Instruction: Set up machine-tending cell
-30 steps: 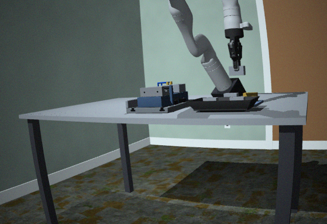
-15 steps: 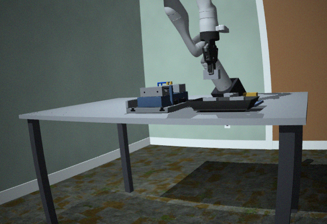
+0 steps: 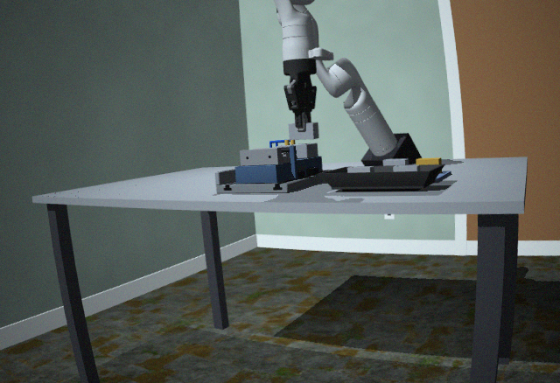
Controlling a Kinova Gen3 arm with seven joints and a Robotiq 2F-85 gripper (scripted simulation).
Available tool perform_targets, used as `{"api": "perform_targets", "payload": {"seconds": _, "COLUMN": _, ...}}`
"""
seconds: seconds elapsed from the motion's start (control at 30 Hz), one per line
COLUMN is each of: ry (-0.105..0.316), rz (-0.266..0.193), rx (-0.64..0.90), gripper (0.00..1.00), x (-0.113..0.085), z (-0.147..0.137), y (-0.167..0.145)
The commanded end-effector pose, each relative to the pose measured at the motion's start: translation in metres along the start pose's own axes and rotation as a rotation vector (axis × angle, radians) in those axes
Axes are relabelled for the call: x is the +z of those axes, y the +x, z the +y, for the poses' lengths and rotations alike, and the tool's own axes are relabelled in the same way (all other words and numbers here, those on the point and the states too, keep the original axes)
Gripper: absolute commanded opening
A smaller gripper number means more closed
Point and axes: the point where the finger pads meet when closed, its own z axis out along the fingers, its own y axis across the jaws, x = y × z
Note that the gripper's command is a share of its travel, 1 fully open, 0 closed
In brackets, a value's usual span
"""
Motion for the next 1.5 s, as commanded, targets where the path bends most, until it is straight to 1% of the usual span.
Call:
{"api": "perform_targets", "payload": {"seconds": 0.0, "ry": -0.019, "rz": 0.011, "rx": 0.039, "gripper": 0.0, "x": -0.008, "z": 0.003, "y": -0.033}}
{"api": "perform_targets", "payload": {"seconds": 0.2, "ry": -0.025, "rz": 0.022, "rx": 0.034, "gripper": 0.0, "x": -0.009, "z": -0.002, "y": -0.075}}
{"api": "perform_targets", "payload": {"seconds": 0.27, "ry": -0.025, "rz": 0.022, "rx": 0.034, "gripper": 0.0, "x": -0.009, "z": -0.002, "y": -0.075}}
{"api": "perform_targets", "payload": {"seconds": 0.4, "ry": -0.03, "rz": 0.027, "rx": 0.031, "gripper": 0.0, "x": -0.009, "z": -0.006, "y": -0.094}}
{"api": "perform_targets", "payload": {"seconds": 0.53, "ry": -0.033, "rz": 0.031, "rx": 0.03, "gripper": 0.0, "x": -0.009, "z": -0.009, "y": -0.104}}
{"api": "perform_targets", "payload": {"seconds": 0.73, "ry": -0.035, "rz": 0.032, "rx": 0.029, "gripper": 0.0, "x": -0.009, "z": -0.01, "y": -0.11}}
{"api": "perform_targets", "payload": {"seconds": 1.47, "ry": -0.035, "rz": 0.032, "rx": 0.029, "gripper": 0.0, "x": -0.009, "z": -0.01, "y": -0.11}}
